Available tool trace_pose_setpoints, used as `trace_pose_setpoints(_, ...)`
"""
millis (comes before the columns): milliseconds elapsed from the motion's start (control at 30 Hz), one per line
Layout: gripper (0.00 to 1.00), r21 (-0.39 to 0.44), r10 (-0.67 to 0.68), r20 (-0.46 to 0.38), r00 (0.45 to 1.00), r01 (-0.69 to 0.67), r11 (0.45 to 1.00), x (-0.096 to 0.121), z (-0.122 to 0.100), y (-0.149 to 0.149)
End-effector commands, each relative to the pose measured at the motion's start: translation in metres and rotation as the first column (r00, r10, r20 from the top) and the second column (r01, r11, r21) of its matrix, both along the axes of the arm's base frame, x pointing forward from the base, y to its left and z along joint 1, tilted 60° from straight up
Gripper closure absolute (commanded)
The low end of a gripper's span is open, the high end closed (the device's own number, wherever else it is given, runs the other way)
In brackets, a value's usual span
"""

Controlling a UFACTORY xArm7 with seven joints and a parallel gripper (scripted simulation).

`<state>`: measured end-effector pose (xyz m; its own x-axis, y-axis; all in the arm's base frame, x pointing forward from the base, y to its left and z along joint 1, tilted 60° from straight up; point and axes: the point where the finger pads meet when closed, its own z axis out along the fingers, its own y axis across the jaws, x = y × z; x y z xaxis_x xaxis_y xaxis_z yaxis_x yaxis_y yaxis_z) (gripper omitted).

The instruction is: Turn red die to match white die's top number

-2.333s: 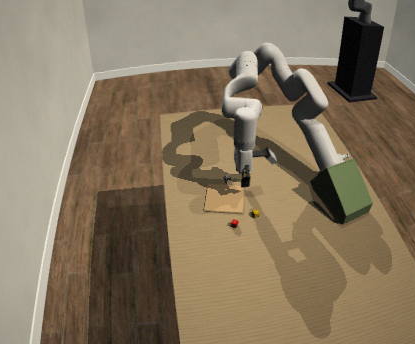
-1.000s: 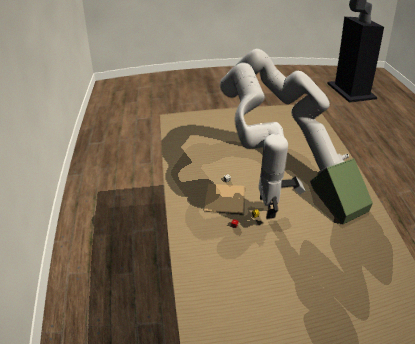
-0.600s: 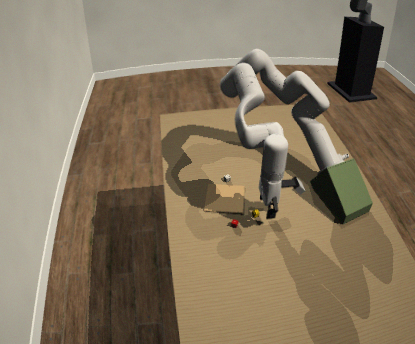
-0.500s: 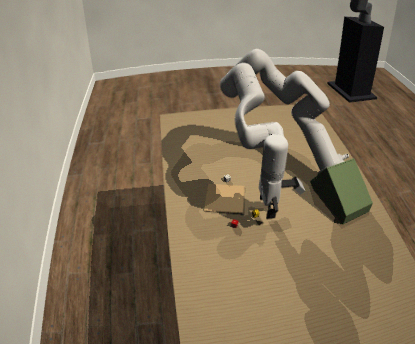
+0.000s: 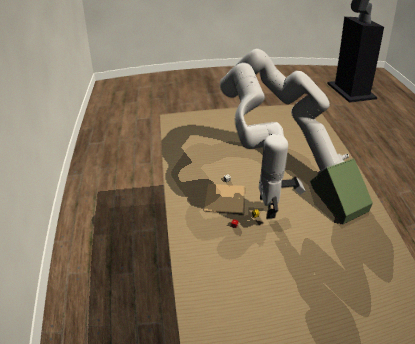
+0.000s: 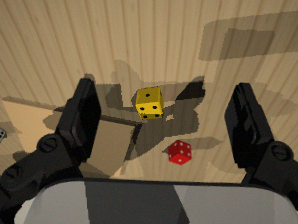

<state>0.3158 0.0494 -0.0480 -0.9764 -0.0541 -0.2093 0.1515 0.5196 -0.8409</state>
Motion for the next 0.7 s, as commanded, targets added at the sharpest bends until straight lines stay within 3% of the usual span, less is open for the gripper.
trace_pose_setpoints(0, 0.00, 0.003, 0.003, 0.001, 1.000, -0.003, 1.000, 0.000, 0.000, 0.002)
trace_pose_setpoints(200, 0.00, 0.003, 0.003, 0.001, 1.000, -0.003, 1.000, 0.010, -0.001, 0.005)
trace_pose_setpoints(433, 0.00, 0.003, 0.003, 0.001, 1.000, -0.003, 1.000, 0.052, -0.007, 0.016)
trace_pose_setpoints(500, 0.00, 0.003, 0.003, 0.001, 1.000, -0.003, 1.000, 0.052, -0.007, 0.016)
trace_pose_setpoints(667, 0.00, 0.003, 0.003, 0.001, 1.000, -0.003, 1.000, 0.078, -0.010, 0.022)
